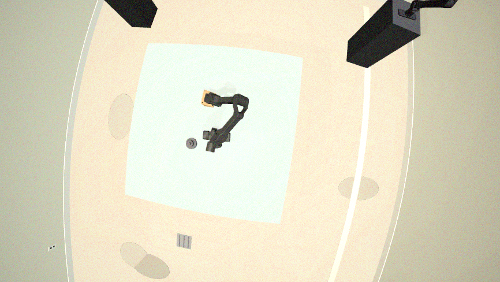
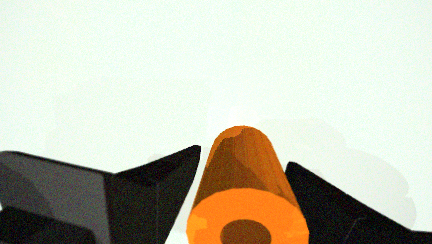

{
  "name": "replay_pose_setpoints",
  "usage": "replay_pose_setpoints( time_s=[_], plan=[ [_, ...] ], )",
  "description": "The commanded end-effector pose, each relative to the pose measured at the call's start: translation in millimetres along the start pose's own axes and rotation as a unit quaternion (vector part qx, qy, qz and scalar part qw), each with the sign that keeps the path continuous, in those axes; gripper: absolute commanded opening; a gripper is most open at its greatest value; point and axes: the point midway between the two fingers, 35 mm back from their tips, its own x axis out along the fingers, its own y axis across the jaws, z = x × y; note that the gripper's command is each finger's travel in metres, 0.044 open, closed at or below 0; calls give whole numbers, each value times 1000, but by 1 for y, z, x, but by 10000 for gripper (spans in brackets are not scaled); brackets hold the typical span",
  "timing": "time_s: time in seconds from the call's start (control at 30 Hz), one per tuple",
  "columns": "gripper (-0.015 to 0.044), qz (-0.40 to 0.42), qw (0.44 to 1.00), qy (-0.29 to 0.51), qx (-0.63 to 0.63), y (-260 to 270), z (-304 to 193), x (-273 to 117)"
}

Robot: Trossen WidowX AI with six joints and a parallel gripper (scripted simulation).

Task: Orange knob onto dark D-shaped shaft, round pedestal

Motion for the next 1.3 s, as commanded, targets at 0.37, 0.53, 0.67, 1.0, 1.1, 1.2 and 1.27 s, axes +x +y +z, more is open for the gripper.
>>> replay_pose_setpoints(
  time_s=[0.37,0.53,0.67,1.0,1.1,1.2,1.27],
  plan=[
    [0,-2,1000,0,9,-3,3,-17],
    [0,-5,1000,-3,17,-5,7,-44],
    [0,-7,1000,-5,23,-6,7,-67],
    [0,-4,999,-9,38,-3,1,-124],
    [0,-1,999,-11,41,-2,-2,-137],
    [0,-1,999,-11,42,-2,-2,-138],
    [0,-1,999,-11,41,-3,-1,-138]
  ],
)
